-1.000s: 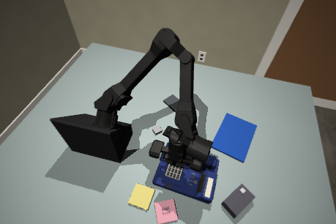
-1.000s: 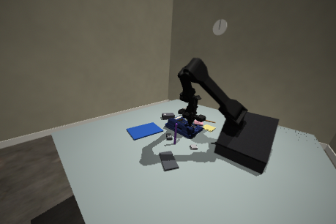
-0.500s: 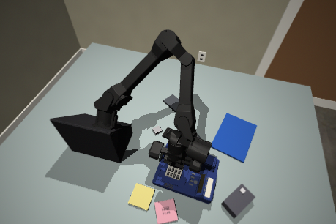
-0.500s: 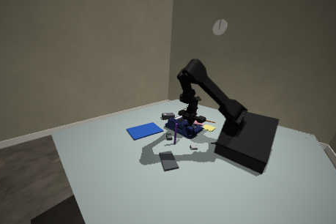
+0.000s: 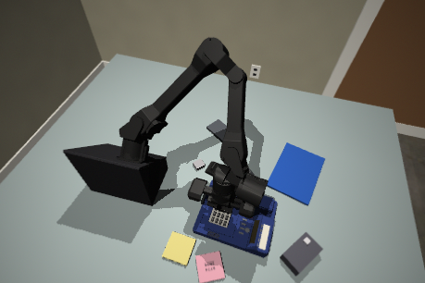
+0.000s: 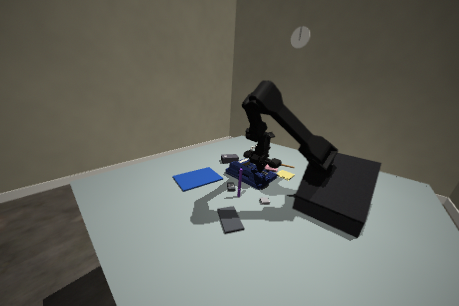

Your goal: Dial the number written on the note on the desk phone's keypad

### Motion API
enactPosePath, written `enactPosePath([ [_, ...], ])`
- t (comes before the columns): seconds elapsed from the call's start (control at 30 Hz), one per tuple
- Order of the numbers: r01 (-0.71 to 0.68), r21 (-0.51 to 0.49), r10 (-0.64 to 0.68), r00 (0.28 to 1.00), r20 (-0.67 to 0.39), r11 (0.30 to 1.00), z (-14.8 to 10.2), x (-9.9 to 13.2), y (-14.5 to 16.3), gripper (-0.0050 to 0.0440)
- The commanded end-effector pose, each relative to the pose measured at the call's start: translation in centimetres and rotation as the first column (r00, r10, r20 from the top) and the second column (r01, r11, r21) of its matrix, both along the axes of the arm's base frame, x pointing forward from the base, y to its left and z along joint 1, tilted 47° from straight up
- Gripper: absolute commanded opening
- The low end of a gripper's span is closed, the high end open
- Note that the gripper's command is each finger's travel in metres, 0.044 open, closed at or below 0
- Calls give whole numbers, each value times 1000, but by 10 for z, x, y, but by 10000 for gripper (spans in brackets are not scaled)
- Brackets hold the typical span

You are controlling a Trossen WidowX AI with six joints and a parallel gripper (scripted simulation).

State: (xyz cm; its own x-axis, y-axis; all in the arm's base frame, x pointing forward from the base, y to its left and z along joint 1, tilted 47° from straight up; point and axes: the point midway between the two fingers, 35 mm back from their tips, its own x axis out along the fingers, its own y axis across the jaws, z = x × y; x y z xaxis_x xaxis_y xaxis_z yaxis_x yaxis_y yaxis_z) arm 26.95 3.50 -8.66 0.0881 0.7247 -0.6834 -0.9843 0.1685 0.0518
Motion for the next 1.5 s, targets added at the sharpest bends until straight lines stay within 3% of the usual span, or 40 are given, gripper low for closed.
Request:
enactPosePath([
  [0.0,-1,3,1,1000,-6,1000,-1,-1,1,-50],
  [1.1,-1,3,1,1000,-6,1000,-2,-1,3,-50],
  [1.3,-1,3,1,1000,-6,1000,18,-4,-19,-50],
  [1.47,0,4,0,1000,-6,1000,18,-2,-19,-50],
])
